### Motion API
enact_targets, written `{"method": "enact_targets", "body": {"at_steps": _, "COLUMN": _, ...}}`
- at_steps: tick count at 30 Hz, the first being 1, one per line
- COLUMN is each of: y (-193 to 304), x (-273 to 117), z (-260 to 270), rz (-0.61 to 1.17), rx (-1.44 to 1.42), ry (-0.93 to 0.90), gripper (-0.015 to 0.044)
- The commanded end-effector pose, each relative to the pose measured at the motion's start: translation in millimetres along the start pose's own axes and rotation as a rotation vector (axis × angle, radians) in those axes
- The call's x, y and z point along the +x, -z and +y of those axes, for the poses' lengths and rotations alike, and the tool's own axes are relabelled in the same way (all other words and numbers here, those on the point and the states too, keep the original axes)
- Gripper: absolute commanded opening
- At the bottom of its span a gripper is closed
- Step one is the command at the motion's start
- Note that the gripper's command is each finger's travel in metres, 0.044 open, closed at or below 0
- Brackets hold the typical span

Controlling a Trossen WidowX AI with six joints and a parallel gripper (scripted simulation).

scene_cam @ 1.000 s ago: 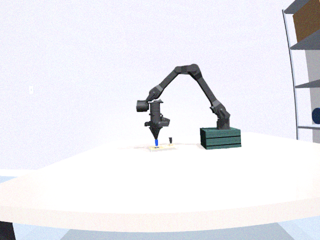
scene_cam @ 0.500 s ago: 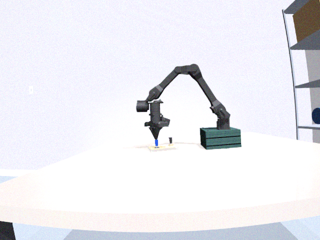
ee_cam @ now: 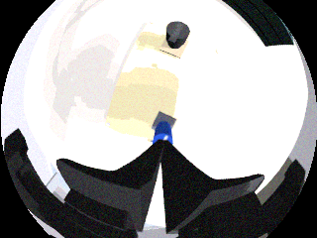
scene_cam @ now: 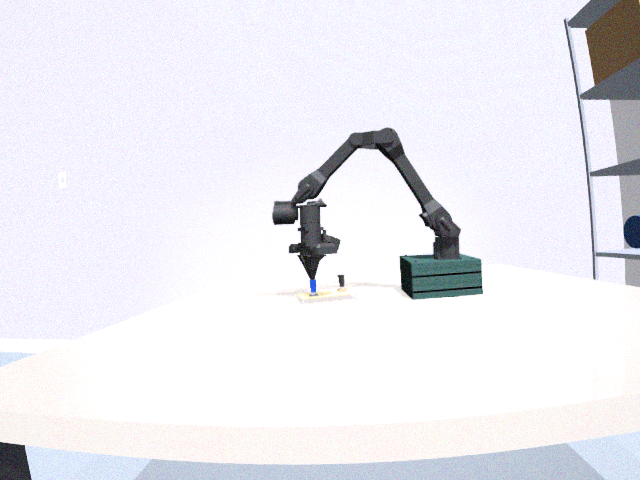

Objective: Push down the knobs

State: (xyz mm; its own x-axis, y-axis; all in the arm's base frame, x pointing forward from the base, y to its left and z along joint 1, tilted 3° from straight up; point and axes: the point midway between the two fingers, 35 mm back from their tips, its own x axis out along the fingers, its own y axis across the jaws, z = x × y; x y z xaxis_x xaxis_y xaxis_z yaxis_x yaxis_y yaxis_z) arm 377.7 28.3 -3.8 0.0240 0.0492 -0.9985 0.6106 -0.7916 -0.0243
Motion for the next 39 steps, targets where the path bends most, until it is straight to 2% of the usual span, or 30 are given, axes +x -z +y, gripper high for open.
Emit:
{"method": "enact_targets", "body": {"at_steps": 1, "y": 1.4, "x": 23.2, "z": 1.2, "rz": -0.014, "rx": 0.004, "ry": 0.006, "gripper": 0.0}}
{"method": "enact_targets", "body": {"at_steps": 16, "y": 1.5, "x": 22.4, "z": 1.3, "rz": -0.014, "rx": 0.004, "ry": 0.006, "gripper": 0.0}}
{"method": "enact_targets", "body": {"at_steps": 39, "y": 2.5, "x": -13.4, "z": 1.9, "rz": -0.014, "rx": 0.004, "ry": 0.006, "gripper": 0.0}}
